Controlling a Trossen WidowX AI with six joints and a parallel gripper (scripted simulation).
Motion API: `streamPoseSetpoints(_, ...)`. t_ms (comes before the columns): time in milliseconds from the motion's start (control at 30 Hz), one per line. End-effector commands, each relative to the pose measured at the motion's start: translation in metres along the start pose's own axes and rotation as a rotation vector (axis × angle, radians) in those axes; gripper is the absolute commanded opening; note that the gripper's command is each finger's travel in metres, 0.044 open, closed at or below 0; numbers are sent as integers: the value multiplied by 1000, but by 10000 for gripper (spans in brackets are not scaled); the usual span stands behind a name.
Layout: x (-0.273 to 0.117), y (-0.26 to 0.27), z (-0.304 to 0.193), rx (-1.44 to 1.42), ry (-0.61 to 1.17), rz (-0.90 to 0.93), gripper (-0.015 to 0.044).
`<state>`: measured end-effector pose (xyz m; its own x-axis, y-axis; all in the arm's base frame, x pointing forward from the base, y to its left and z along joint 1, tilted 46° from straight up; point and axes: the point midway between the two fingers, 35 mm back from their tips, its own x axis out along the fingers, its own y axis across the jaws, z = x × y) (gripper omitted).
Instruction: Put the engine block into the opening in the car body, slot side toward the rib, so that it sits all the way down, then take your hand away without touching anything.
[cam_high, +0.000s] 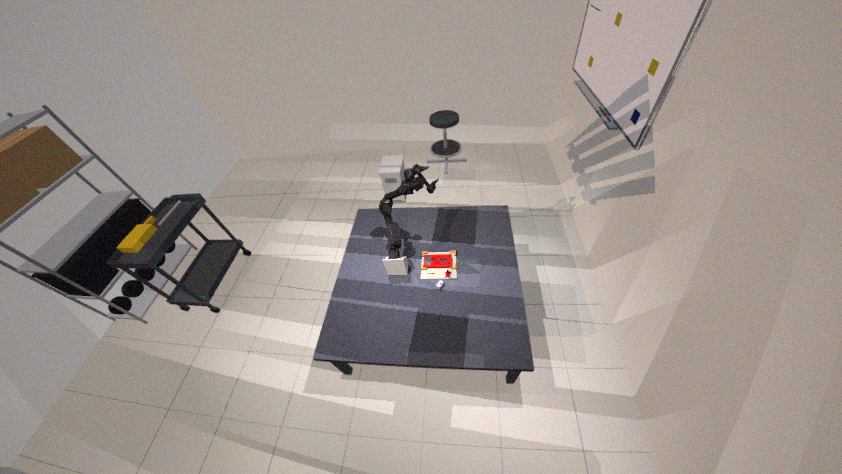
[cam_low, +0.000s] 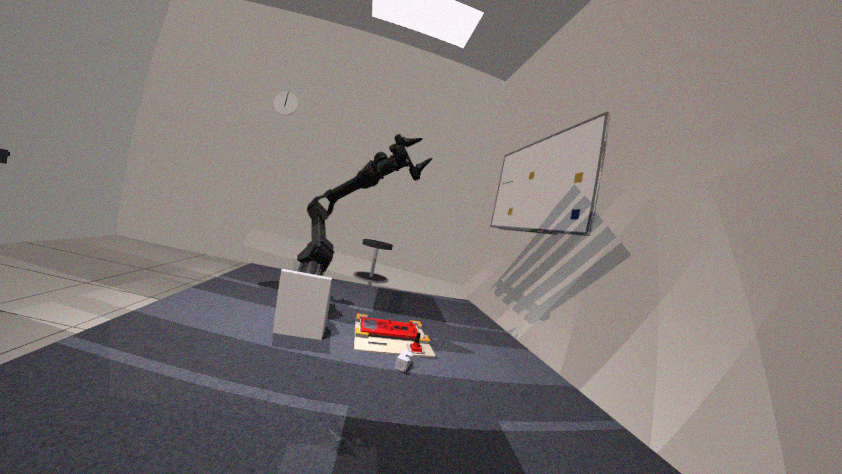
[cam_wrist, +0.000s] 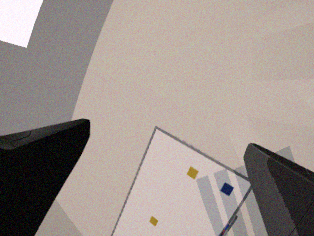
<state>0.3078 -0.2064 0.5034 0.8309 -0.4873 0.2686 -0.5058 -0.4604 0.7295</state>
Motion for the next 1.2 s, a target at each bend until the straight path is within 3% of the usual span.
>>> streamPoseSetpoints(0,18,-37,25,27,-62,-120,440)
streamPoseSetpoints(567,43,-176,117,195,-318,-544,440)
streamPoseSetpoints(1167,6,-312,194,437,-652,-946,440)
